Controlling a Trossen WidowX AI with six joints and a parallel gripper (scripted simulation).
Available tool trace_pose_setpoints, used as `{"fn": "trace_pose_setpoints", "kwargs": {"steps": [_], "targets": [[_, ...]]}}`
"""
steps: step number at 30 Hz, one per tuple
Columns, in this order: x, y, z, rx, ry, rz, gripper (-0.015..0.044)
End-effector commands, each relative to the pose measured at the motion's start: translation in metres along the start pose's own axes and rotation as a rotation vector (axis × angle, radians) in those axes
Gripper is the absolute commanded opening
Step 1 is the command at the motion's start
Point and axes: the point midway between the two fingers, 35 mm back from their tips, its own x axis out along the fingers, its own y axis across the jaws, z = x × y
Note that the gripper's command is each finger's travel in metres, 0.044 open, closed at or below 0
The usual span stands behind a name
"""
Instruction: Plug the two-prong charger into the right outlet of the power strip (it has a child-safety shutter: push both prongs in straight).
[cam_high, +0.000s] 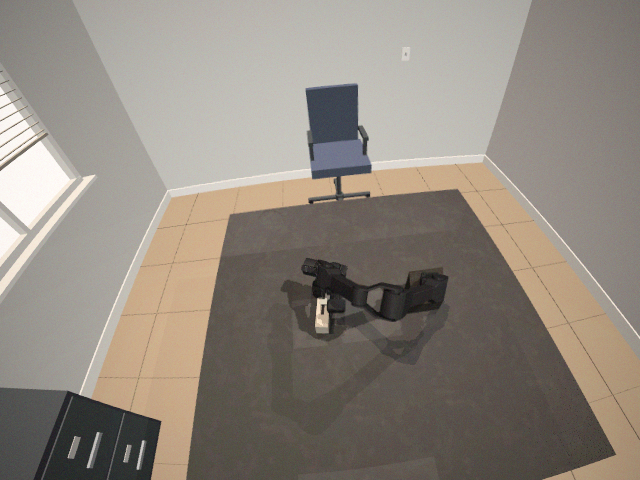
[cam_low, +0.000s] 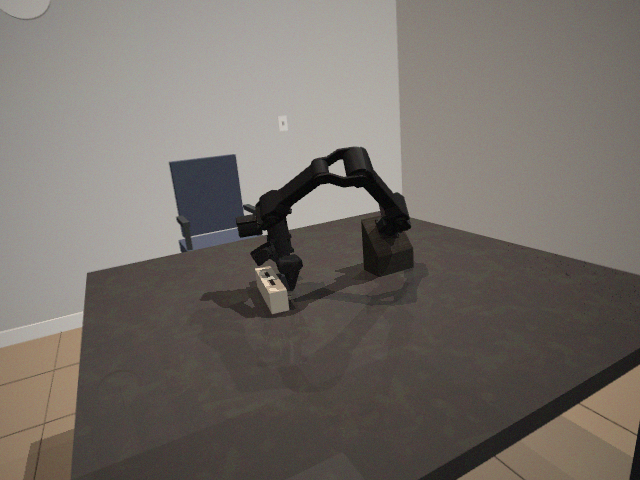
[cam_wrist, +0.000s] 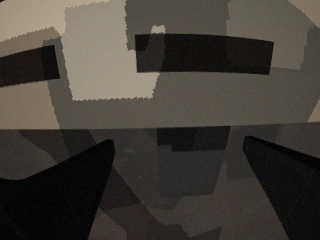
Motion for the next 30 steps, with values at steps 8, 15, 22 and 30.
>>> {"fn": "trace_pose_setpoints", "kwargs": {"steps": [8, 15, 22, 30], "targets": [[0.000, 0.000, -0.005, -0.001, -0.003, 0.000, 0.0440], [0.001, 0.000, -0.012, -0.001, -0.003, 0.000, 0.0440], [0.001, 0.000, -0.019, -0.001, -0.003, 0.000, 0.0440], [0.002, 0.000, -0.027, 0.000, -0.002, 0.000, 0.0440]]}}
